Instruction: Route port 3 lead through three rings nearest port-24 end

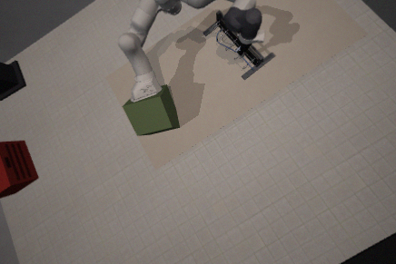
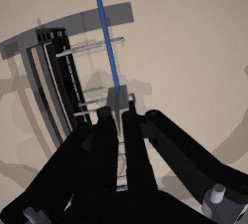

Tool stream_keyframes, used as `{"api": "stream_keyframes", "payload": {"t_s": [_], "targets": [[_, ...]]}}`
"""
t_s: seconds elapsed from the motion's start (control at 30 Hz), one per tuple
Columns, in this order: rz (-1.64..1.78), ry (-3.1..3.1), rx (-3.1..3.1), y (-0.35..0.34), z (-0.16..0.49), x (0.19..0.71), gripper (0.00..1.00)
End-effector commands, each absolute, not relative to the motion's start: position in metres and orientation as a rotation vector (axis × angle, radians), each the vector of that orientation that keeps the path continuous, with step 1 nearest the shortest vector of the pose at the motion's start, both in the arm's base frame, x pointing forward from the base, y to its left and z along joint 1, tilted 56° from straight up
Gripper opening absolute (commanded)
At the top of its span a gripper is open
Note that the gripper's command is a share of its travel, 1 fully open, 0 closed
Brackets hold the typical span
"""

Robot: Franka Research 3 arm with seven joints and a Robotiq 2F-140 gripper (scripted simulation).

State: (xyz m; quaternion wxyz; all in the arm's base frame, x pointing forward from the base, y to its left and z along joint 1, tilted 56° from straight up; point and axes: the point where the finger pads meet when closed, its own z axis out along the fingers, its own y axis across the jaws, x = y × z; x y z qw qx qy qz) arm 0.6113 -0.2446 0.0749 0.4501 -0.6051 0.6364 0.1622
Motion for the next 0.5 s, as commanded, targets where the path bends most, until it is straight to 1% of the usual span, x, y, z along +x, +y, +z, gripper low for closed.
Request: {"api": "stream_keyframes", "payload": {"t_s": [0.0,0.47], "targets": [[0.381,1.586,-1.500,-0.2546,0.0719,0.6094,0.00],[0.381,1.586,-1.500,-0.2550,0.0719,0.6098,0.00]]}}
